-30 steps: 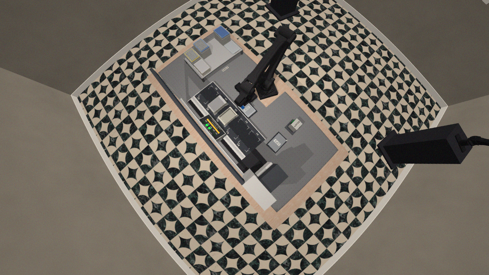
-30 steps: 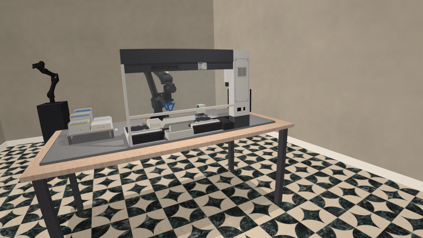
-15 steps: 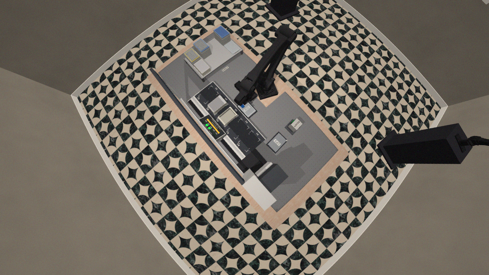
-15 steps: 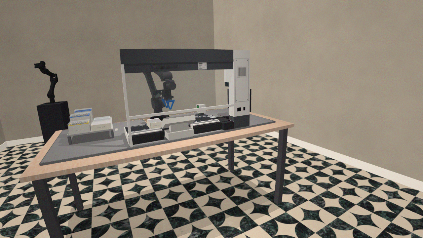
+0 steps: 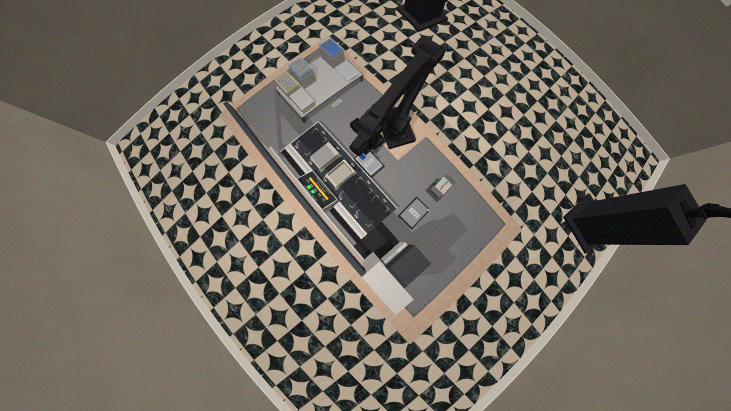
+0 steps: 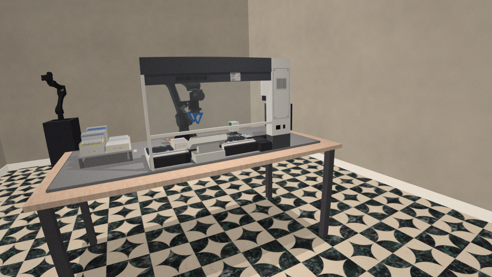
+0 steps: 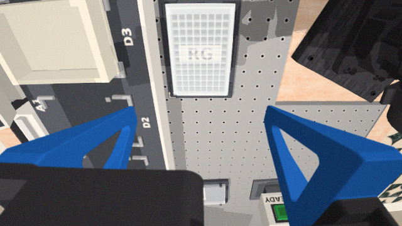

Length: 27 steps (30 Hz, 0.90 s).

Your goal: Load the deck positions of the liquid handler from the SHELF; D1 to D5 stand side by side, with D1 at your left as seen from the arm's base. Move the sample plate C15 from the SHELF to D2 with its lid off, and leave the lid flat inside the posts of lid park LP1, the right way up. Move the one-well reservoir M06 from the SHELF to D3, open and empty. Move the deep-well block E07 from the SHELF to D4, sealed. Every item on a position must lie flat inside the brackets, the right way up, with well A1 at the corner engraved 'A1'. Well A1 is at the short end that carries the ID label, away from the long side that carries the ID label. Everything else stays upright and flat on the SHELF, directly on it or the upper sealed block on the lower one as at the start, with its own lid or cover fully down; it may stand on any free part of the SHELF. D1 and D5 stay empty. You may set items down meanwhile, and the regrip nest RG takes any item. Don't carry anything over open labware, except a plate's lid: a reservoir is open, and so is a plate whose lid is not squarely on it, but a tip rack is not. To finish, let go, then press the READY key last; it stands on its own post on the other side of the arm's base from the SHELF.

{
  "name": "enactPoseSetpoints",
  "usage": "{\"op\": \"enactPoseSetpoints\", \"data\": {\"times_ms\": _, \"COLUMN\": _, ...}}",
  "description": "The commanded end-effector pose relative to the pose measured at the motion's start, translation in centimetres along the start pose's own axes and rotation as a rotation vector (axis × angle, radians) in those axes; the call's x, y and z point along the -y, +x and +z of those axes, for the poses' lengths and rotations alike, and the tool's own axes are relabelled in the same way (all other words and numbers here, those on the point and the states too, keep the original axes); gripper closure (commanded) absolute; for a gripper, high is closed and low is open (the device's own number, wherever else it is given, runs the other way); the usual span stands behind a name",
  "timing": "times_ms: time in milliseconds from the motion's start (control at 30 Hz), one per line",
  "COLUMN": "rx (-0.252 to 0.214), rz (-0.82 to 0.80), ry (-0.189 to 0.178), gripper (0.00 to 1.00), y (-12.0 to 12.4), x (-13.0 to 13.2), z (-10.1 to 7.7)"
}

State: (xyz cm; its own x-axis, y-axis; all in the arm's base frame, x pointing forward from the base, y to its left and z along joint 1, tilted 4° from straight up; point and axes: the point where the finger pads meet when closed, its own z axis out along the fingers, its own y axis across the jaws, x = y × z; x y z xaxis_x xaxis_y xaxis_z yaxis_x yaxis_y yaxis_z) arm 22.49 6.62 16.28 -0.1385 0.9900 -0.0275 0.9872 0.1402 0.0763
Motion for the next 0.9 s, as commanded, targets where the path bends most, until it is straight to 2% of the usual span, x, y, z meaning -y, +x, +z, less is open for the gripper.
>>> {"op": "enactPoseSetpoints", "data": {"times_ms": 0, "rx": -0.008, "rz": -0.005, "ry": -0.048, "gripper": 0.0, "y": 0.6, "x": -1.6, "z": -2.6}}
{"op": "enactPoseSetpoints", "data": {"times_ms": 133, "rx": -0.01, "rz": -0.003, "ry": -0.062, "gripper": 0.0, "y": 0.5, "x": -1.5, "z": -3.6}}
{"op": "enactPoseSetpoints", "data": {"times_ms": 333, "rx": -0.008, "rz": -0.004, "ry": -0.052, "gripper": 0.0, "y": 0.5, "x": -1.3, "z": -4.3}}
{"op": "enactPoseSetpoints", "data": {"times_ms": 500, "rx": -0.01, "rz": -0.003, "ry": -0.063, "gripper": 0.0, "y": 0.5, "x": -1.4, "z": -5.1}}
{"op": "enactPoseSetpoints", "data": {"times_ms": 533, "rx": -0.001, "rz": -0.009, "ry": -0.016, "gripper": 0.0, "y": 0.4, "x": -0.5, "z": -3.7}}
{"op": "enactPoseSetpoints", "data": {"times_ms": 567, "rx": -0.007, "rz": -0.005, "ry": -0.048, "gripper": 0.0, "y": 0.5, "x": -1.4, "z": -5.1}}
{"op": "enactPoseSetpoints", "data": {"times_ms": 733, "rx": -0.01, "rz": -0.003, "ry": -0.061, "gripper": 0.0, "y": 0.5, "x": -1.3, "z": -6.3}}
{"op": "enactPoseSetpoints", "data": {"times_ms": 867, "rx": -0.009, "rz": -0.003, "ry": -0.056, "gripper": 0.0, "y": 0.5, "x": -1.3, "z": -6.8}}
